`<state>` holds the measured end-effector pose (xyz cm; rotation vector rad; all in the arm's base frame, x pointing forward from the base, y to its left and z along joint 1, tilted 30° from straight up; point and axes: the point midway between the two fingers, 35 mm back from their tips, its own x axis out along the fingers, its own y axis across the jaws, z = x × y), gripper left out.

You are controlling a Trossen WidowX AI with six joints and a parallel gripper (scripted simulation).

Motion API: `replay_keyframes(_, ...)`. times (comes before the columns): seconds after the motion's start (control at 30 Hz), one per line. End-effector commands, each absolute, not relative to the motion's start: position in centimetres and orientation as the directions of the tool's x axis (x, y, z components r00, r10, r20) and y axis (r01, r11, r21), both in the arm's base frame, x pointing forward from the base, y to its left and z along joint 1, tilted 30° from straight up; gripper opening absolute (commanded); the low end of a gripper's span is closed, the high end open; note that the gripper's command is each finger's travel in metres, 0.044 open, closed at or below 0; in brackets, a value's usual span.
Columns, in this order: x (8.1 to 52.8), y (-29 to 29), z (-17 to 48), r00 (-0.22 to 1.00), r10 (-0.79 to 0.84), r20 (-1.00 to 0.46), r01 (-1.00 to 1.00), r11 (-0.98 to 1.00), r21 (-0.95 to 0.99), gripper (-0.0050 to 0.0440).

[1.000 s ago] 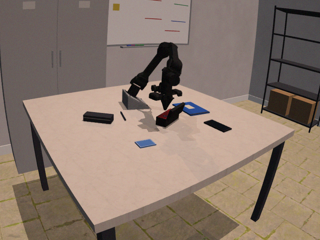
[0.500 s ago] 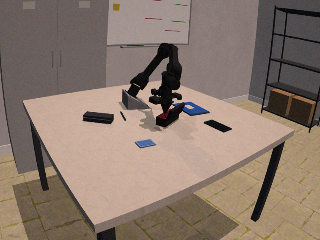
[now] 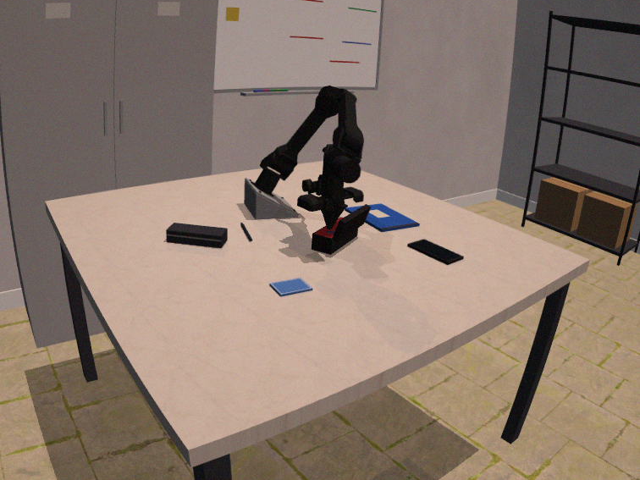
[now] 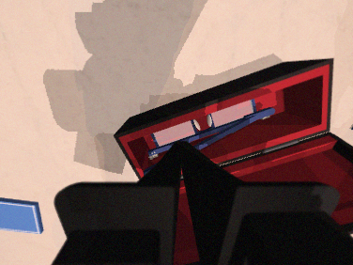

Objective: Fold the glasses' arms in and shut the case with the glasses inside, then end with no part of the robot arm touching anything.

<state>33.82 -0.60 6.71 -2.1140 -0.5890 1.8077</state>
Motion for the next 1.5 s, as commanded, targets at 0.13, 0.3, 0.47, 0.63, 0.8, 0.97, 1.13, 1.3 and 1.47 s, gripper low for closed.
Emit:
replay_keyframes(0.13,34.3,-1.1,6.4,0.127,0.491,-0.862,0.115,-0.870,-0.479,0.0000)
replay_keyframes(0.3,34.5,-1.4,6.3,0.127,0.491,-0.862,0.115,-0.870,-0.479,0.0000)
replay_keyframes(0.47,34.6,-1.5,6.2,0.127,0.491,-0.862,0.115,-0.870,-0.479,0.0000)
replay_keyframes(0.63,34.8,-1.8,6.1,0.127,0.491,-0.862,0.115,-0.870,-0.479,0.0000)
replay_keyframes(0.8,34.9,-2.0,6.0,0.127,0.491,-0.862,0.115,-0.870,-0.479,0.0000)
replay_keyframes(0.97,35.1,-2.2,5.9,0.127,0.491,-0.862,0.115,-0.870,-0.479,0.0000)
replay_keyframes(1.13,35.0,-2.2,5.9,0.127,0.491,-0.862,0.115,-0.870,-0.479,0.0000)
replay_keyframes(1.3,35.2,-2.4,5.8,0.127,0.491,-0.862,0.115,-0.870,-0.479,0.0000)
replay_keyframes(1.47,35.4,-2.7,5.7,0.127,0.491,-0.862,0.115,-0.870,-0.479,0.0000)
